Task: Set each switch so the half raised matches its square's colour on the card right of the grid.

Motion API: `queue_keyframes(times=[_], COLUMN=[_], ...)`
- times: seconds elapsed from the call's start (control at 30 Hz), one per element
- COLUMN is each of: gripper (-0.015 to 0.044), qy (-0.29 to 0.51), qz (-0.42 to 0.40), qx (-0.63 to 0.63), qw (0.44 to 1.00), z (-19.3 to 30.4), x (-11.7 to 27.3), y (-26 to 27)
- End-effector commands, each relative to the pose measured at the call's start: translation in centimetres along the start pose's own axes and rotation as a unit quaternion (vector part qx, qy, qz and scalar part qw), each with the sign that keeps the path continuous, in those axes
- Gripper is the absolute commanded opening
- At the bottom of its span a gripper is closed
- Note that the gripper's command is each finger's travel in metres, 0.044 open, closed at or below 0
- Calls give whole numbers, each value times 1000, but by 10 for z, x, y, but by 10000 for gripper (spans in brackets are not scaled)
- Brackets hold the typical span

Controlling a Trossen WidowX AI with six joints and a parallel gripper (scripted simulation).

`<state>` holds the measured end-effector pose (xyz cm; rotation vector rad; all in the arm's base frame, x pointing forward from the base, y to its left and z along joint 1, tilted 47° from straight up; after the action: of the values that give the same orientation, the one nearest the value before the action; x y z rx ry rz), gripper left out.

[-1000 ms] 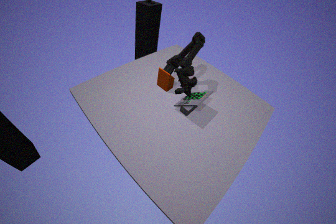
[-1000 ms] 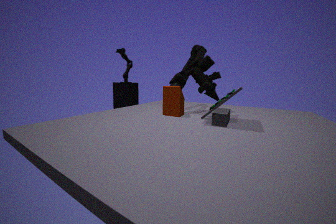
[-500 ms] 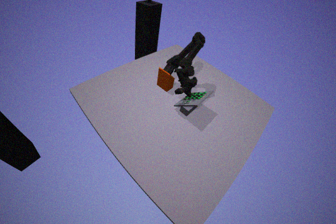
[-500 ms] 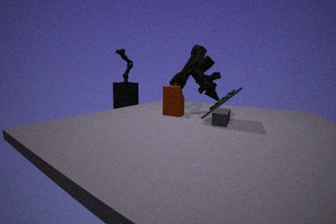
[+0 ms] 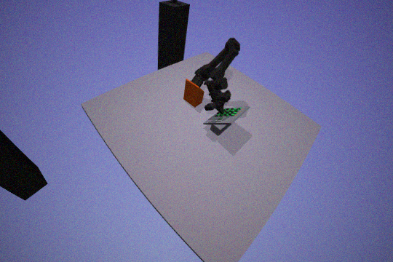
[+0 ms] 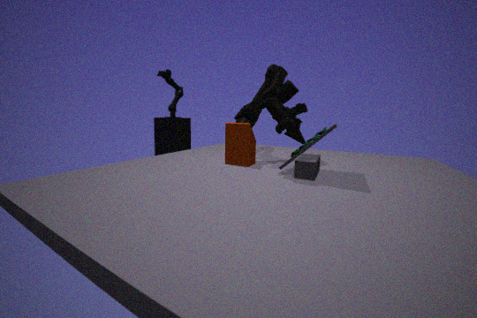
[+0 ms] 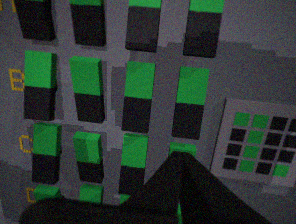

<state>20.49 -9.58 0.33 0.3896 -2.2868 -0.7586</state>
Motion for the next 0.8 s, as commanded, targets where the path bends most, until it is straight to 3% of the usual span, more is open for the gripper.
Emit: queue_keyframes(times=[0.0,0.57,0.77], gripper=[0,0,0], qy=[1,1,-1], qz=[1,1,7], qx=[-2,-2,-1], qw=[1000,1000,1000], z=[1,1,3], x=[-1,-3,39], y=[0,0,-4])
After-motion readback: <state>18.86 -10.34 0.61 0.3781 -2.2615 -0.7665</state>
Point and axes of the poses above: the point midway between the two fingers, 35 mm back from their tips, its own x axis back along the fingers, its own y axis across the jaws, z = x × y, the point moved 7 cm from there along x, back along the fingers, and after that the axes turned 12 degrees about x, right-handed, at the moved point
